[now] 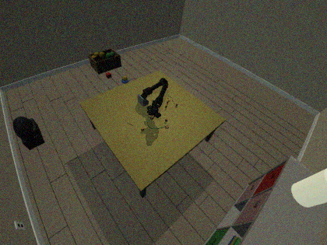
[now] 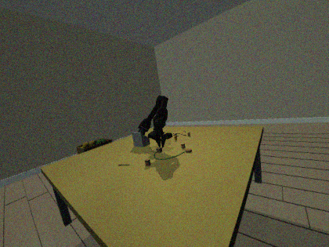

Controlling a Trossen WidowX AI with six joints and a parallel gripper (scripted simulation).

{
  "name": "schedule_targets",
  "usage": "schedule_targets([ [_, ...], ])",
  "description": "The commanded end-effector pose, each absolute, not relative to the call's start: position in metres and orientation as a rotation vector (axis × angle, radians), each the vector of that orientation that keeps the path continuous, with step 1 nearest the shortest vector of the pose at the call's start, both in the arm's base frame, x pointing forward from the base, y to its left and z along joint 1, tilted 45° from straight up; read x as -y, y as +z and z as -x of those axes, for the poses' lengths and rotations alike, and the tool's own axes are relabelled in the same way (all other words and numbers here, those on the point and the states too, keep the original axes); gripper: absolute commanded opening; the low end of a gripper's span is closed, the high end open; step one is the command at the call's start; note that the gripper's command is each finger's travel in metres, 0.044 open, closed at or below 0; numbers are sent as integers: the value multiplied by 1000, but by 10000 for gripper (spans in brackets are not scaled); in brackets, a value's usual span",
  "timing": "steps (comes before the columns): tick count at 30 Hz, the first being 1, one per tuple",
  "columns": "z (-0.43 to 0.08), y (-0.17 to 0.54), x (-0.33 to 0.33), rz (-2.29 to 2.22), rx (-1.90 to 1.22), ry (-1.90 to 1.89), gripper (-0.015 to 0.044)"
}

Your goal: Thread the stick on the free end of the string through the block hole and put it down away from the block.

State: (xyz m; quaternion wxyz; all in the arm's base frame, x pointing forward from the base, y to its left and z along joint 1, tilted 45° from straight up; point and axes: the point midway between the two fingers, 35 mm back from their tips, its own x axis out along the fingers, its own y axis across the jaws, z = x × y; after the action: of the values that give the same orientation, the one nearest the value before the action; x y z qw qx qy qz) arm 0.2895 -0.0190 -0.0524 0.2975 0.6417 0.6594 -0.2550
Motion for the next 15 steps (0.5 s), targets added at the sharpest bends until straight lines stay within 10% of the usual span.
schedule_targets([
  [1, -289, -57, 14, -1714, -1754, -680, 122],
  [10, -288, -62, 7, -1714, -1755, -678, 122],
  [15, -288, -62, 8, -1706, -1757, -676, 0],
])
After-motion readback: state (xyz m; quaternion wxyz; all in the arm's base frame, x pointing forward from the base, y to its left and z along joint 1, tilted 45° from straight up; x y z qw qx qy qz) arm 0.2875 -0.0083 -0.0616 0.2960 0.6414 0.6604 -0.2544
